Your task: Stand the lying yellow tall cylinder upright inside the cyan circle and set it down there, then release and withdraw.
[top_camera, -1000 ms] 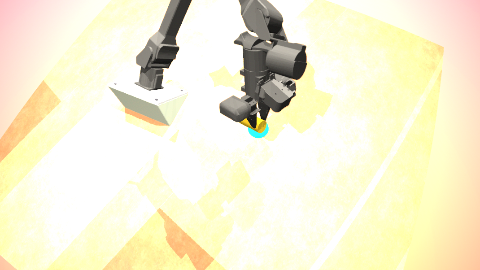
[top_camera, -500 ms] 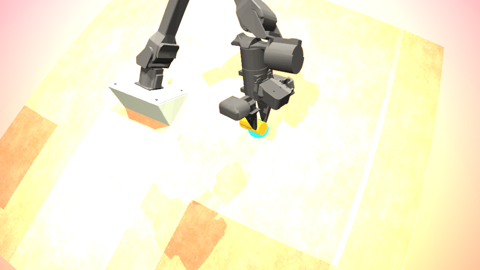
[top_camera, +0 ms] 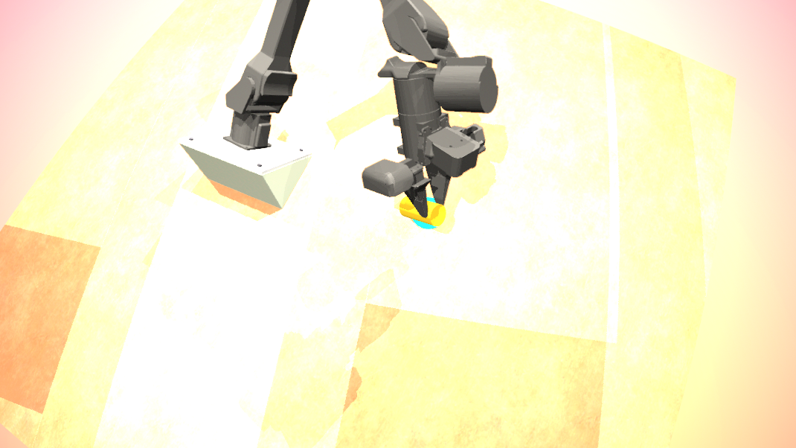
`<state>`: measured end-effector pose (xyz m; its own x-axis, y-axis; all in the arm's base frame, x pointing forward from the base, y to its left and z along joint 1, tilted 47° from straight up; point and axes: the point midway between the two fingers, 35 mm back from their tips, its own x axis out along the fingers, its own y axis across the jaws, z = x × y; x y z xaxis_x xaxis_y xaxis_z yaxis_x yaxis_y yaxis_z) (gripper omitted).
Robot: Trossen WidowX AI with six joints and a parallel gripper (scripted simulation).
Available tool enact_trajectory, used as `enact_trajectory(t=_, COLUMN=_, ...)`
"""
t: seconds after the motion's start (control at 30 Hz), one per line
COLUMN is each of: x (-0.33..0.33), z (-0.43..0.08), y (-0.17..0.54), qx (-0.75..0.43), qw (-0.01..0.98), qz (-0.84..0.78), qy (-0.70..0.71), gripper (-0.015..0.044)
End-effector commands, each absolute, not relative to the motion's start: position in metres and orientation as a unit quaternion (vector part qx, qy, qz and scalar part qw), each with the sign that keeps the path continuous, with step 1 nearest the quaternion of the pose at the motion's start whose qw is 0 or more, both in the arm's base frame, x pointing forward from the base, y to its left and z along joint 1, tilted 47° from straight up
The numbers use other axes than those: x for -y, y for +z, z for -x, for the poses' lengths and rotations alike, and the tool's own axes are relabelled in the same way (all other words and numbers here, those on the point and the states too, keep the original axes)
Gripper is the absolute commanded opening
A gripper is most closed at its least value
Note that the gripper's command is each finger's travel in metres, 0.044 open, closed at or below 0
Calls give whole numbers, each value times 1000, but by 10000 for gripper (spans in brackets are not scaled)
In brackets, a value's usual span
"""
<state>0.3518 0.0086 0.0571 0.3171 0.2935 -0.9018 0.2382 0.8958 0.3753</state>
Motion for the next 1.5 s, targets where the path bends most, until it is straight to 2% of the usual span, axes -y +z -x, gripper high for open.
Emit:
enact_trajectory(t=0.0, x=-10, z=-349, y=54, qx=-578, qw=784, qz=-228, qy=10, gripper=105)
enact_trajectory(t=1.47, x=-12, z=-349, y=60, qx=-459, qw=853, qz=-245, qy=-46, gripper=105)
